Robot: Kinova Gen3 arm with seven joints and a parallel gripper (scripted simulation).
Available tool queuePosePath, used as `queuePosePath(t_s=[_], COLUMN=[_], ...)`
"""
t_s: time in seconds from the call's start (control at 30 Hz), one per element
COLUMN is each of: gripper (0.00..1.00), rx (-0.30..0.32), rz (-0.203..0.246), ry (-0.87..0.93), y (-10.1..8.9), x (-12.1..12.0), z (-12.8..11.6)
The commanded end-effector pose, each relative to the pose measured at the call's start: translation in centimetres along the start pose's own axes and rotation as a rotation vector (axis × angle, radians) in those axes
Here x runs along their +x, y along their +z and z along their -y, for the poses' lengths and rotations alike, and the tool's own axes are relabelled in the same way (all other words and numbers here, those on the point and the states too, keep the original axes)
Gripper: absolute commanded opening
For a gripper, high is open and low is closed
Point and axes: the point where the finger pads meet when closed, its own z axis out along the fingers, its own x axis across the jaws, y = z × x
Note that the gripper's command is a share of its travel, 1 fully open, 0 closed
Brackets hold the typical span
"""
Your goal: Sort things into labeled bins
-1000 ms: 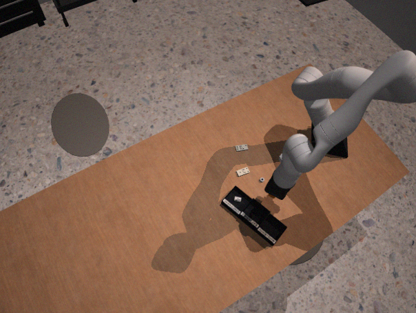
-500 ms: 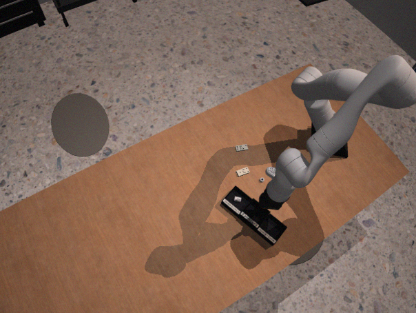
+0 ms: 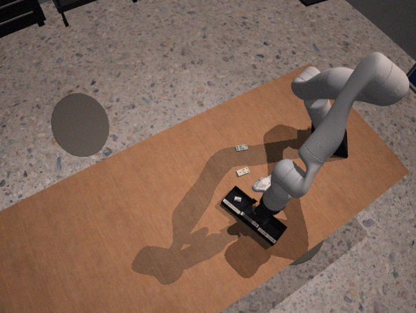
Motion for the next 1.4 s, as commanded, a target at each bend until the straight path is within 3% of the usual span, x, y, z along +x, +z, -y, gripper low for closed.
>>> queuePosePath(t_s=[0.0,0.13,0.67,1.37], gripper=[0.50,0.50,0.50,0.50], rx=[-0.012,-0.013,-0.014,-0.015], rz=[0.000,0.001,0.000,0.001], ry=[-0.148,-0.348,-0.346,-0.350], y=[-0.1,-0.1,-0.2,3.8], x=[-0.2,-0.2,-0.2,-0.1], z=[0.2,0.2,0.1,0.0])
